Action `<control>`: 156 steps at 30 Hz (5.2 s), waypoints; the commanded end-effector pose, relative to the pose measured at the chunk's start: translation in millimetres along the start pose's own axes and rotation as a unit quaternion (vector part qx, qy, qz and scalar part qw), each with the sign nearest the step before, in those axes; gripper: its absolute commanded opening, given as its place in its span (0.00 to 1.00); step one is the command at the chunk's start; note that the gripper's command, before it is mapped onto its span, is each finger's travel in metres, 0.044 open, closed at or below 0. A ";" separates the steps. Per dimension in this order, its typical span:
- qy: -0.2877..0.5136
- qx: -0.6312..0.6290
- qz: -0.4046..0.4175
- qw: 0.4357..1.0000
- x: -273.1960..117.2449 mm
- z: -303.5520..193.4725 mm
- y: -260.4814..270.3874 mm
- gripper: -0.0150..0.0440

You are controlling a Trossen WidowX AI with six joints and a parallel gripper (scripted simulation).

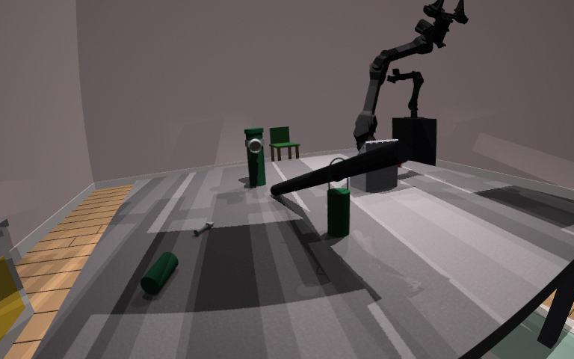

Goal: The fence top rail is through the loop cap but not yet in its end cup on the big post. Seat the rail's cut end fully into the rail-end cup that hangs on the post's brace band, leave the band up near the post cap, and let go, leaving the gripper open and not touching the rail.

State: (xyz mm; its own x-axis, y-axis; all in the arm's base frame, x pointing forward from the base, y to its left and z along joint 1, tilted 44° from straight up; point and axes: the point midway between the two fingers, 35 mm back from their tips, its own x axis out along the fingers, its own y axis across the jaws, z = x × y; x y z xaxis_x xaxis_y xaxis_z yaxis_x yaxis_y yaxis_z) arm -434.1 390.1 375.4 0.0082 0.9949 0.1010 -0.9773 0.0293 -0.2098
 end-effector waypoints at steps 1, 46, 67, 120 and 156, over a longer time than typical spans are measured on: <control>0.002 -0.001 -0.002 1.000 2.0 -1.4 -1.7 0.98; 0.546 -0.016 -0.494 0.676 -64.7 -358.3 -605.1 1.00; 0.675 0.056 -0.571 0.463 -253.0 -380.0 -654.2 1.00; 0.906 -0.235 -0.072 0.345 -385.9 -318.0 -714.2 1.00; 0.906 -0.236 -0.073 0.344 -424.4 -351.8 -742.5 1.00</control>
State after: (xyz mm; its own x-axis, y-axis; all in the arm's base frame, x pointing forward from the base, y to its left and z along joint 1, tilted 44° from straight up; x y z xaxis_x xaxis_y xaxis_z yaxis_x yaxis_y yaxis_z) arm 360.9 -16.1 151.6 0.5882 -0.6074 -0.5339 -0.7957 -0.3165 -0.5165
